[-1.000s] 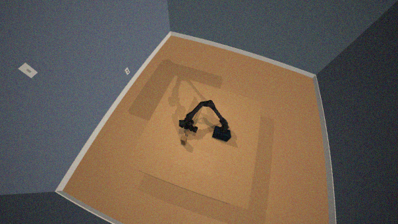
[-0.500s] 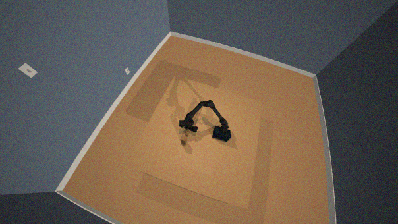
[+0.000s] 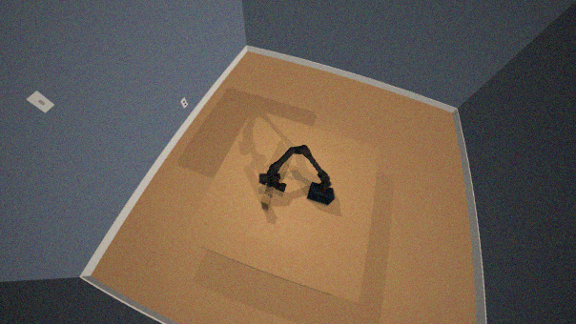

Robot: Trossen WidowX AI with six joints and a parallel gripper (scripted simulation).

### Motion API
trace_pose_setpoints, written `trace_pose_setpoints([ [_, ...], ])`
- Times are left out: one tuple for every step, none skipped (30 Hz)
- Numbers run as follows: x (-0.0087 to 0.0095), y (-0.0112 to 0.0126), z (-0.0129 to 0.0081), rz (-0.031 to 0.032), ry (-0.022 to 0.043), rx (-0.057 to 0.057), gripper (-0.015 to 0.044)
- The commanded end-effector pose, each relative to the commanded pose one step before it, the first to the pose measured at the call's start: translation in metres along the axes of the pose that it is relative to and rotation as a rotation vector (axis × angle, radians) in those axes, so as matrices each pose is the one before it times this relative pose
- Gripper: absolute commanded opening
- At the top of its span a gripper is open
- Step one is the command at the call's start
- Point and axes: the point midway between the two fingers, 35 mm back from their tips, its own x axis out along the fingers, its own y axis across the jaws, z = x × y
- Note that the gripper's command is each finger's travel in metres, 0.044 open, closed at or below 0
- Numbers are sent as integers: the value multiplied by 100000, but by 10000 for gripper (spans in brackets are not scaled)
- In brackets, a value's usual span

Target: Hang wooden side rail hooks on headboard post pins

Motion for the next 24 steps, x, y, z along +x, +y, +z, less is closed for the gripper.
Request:
trace_pose_setpoints([
  [-468, 103, -130, 835, 200, 636, 0],
  [-17, 0, 0, 0, 1, 0, 0],
  [-17, 0, 0, 0, 1, 0, 0],
  [-17, 0, 0, 0, 1, 0, 0],
  [-17, 0, 0, 0, 1, 0, 0],
  [-17, 0, 0, 0, 1, 0, 0],
  [-17, 0, 0, 0, 1, 0, 0],
  [-17, 0, 0, 0, 1, 0, 0],
  [-17, 0, 0, 0, 1, 0, 0],
  [-17, 0, 0, 0, 1, 0, 0],
  [-17, 0, 0, 0, 1, 0, 0],
  [-17, 0, 0, 0, 1, 0, 0],
  [-17, 0, 0, 0, 1, 0, 0],
  [-17, 0, 0, 0, 1, 0, 0],
  [-17, 0, 0, 0, 1, 0, 0],
  [-17, 0, 0, 0, 1, 0, 0],
  [-17, 0, 0, 0, 1, 0, 0],
  [-17, 0, 0, 0, 1, 0, 0],
  [-17, 0, 0, 0, 1, 0, 0],
  [-17, 0, 0, 0, 1, 0, 0],
  [-17, 0, 0, 0, 1, 0, 0],
  [-17, 0, 0, 0, 1, 0, 0],
  [-17, 0, 0, 0, 1, 0, 0],
  [-17, 0, 0, 0, 1, 0, 0],
])
